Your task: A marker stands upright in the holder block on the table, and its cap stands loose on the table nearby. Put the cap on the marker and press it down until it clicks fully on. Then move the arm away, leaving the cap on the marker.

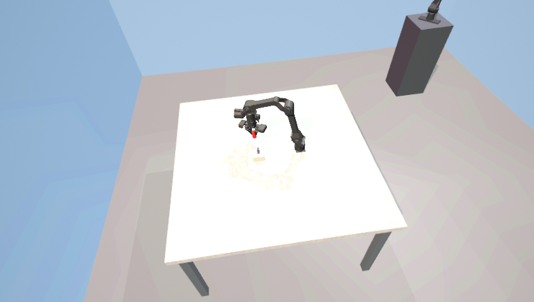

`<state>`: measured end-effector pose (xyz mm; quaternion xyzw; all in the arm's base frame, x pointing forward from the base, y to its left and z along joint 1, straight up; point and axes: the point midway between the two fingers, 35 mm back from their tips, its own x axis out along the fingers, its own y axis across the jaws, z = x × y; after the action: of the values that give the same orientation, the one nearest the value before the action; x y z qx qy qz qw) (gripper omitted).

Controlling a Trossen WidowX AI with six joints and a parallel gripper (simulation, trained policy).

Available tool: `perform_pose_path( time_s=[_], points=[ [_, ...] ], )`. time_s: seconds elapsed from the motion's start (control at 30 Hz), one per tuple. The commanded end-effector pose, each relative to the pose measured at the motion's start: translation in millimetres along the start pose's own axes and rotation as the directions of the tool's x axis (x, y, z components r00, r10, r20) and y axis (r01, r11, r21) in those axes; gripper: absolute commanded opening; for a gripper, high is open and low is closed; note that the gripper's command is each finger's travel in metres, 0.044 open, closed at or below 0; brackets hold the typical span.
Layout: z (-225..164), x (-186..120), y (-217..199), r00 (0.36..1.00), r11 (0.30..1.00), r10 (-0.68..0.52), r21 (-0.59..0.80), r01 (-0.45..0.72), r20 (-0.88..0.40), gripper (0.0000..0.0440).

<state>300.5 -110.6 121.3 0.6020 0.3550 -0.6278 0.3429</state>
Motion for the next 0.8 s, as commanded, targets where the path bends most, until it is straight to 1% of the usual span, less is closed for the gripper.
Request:
perform_pose_path(
  time_s=[0.0, 0.33, 0.77],
  points=[
    [-15.1, -12.2, -3.1, 1.0, 1.0, 0.014, -0.01, -0.015, -0.014, 0.0094],
    [-53.8, -34.8, -20.7, 0.999, 0.999, 0.018, -0.041, -0.019, -0.032, 0.0076],
    [-96.5, -51.6, -58.9, 1.0, 0.996, -0.01, -0.093, 0.007, -0.029, 0.0047]
  ],
)
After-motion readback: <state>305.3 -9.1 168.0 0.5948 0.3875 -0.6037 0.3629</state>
